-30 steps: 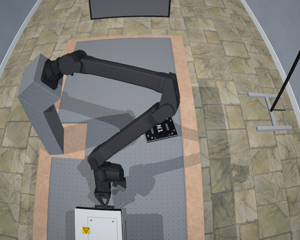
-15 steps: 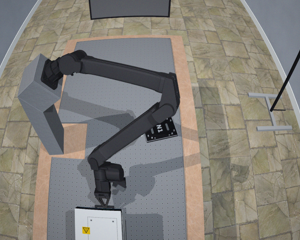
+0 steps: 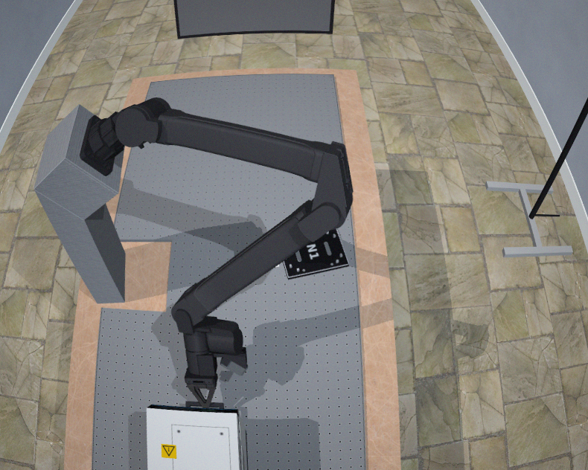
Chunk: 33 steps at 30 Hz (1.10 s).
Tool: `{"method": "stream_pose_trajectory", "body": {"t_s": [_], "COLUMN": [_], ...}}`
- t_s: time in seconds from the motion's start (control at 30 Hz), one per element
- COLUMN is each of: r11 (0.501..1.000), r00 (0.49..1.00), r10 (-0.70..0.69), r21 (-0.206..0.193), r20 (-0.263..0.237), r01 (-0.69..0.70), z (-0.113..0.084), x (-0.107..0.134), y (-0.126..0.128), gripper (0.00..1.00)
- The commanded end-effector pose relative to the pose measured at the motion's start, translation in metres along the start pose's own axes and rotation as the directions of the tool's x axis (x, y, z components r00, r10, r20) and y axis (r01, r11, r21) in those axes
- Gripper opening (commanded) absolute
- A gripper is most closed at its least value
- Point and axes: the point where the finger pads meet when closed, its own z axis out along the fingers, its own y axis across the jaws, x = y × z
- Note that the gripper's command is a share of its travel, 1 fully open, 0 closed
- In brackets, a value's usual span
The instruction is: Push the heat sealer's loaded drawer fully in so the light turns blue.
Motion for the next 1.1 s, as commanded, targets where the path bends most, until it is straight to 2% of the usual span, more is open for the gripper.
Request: {"method": "stream_pose_trajectory", "body": {"t_s": [0.0,0.67,1.07], "r11": [0.999,0.999,0.999], "r00": [0.999,0.999,0.999], "r10": [-0.002,-0.002,0.005], "r21": [0.050,0.050,0.052], "r20": [-0.041,-0.041,-0.041], "r01": [0.004,0.004,-0.003], "z": [0.027,0.027,0.013], "x": [0.017,0.017,0.017], "y": [-0.030,-0.030,-0.018], "gripper": [0.00,0.00,0.00]}}
